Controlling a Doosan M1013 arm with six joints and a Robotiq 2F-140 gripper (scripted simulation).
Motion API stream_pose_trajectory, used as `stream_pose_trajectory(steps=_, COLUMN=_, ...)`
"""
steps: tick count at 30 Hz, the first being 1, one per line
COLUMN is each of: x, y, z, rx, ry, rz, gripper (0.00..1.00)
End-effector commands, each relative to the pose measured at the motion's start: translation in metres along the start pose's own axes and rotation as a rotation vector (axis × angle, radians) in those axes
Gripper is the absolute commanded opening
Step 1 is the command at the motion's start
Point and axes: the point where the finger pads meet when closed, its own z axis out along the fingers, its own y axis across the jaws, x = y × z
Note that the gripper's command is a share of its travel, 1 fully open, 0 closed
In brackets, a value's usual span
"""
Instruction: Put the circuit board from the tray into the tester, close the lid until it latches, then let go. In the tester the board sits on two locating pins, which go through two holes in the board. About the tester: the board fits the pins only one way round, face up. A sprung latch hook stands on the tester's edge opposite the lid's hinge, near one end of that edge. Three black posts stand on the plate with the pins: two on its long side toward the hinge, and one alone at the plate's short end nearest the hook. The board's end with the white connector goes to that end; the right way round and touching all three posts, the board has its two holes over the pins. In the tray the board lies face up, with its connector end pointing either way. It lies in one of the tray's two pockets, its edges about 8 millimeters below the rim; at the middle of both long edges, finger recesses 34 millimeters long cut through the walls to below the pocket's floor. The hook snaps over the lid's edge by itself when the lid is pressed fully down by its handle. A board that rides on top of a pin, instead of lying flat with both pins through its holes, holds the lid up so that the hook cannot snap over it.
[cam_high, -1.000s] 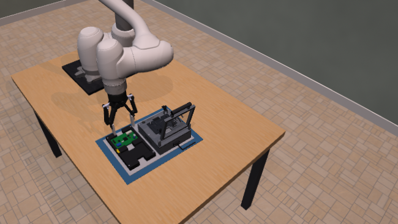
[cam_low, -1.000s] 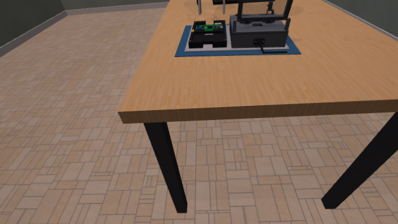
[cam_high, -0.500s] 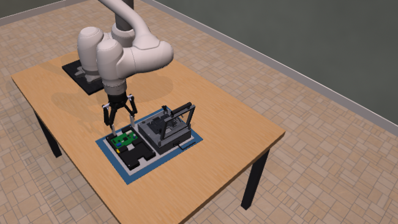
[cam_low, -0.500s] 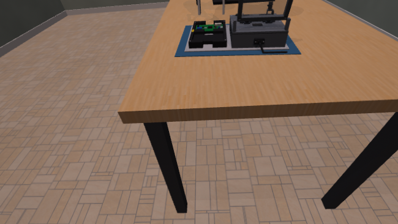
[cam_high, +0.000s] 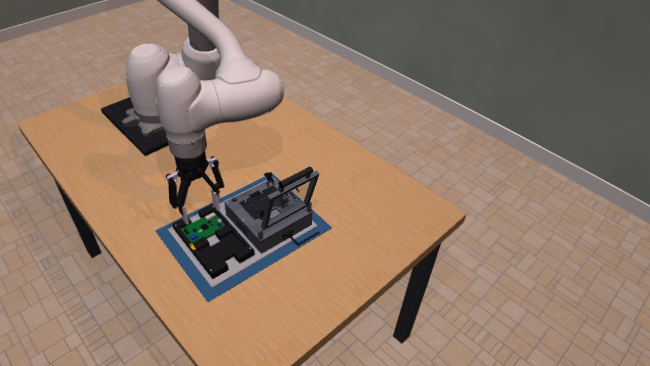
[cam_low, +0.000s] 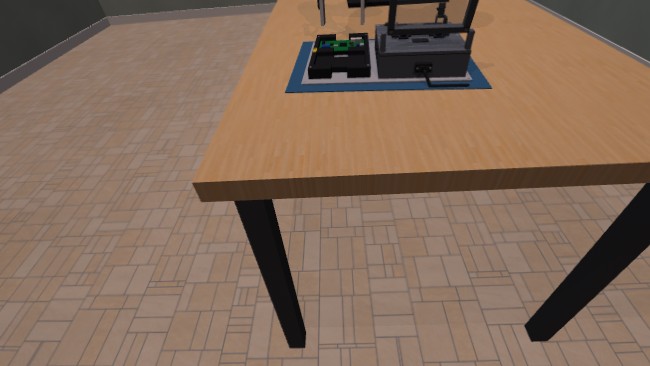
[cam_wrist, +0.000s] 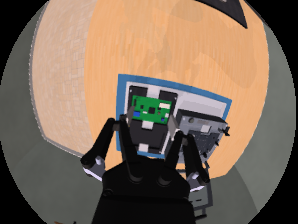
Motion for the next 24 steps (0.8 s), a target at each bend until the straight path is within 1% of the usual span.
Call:
stream_pose_trajectory(steps=1, x=-0.0008, y=-0.0005, z=-0.0001, rx=0.000, ry=0.000, rz=0.000, gripper=0.58)
stream_pose_trajectory(steps=24, x=-0.0055, y=-0.0035, z=-0.0001, rx=0.000, ry=0.000, rz=-0.005, gripper=0.58)
